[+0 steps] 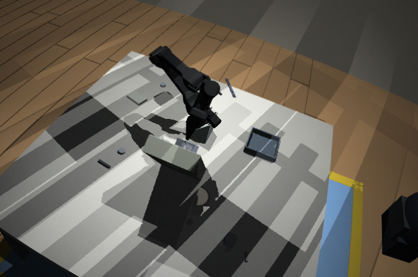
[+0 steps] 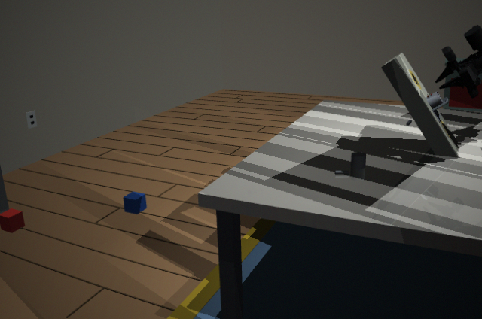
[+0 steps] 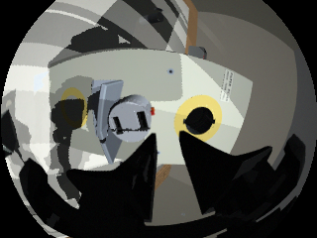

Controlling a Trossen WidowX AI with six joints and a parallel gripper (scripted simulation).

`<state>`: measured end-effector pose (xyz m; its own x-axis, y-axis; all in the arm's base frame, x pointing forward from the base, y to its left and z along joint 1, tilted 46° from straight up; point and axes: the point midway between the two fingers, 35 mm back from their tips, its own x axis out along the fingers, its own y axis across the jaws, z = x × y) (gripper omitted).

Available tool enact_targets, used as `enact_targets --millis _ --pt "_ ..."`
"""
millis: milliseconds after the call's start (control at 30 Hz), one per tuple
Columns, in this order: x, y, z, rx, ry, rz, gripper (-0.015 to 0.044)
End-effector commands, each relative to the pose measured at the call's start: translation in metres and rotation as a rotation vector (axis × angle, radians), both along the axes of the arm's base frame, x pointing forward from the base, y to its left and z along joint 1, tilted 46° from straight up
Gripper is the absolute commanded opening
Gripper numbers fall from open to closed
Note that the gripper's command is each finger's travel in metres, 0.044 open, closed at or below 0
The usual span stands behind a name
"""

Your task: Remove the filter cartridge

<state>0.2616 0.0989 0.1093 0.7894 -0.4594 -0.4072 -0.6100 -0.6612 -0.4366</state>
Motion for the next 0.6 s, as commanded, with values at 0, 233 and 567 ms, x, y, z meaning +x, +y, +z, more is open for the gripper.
enact_targets --millis 0,233,567 --pt "0.02 0.022 0.025 0.01 -0.013 -0.003 0.0106" --pt "0.028 0.036 0.04 0.012 -0.014 -0.003 0.0158" --pt "0.028 0.085 0.089 0.039 -0.026 -0.008 0.0368"
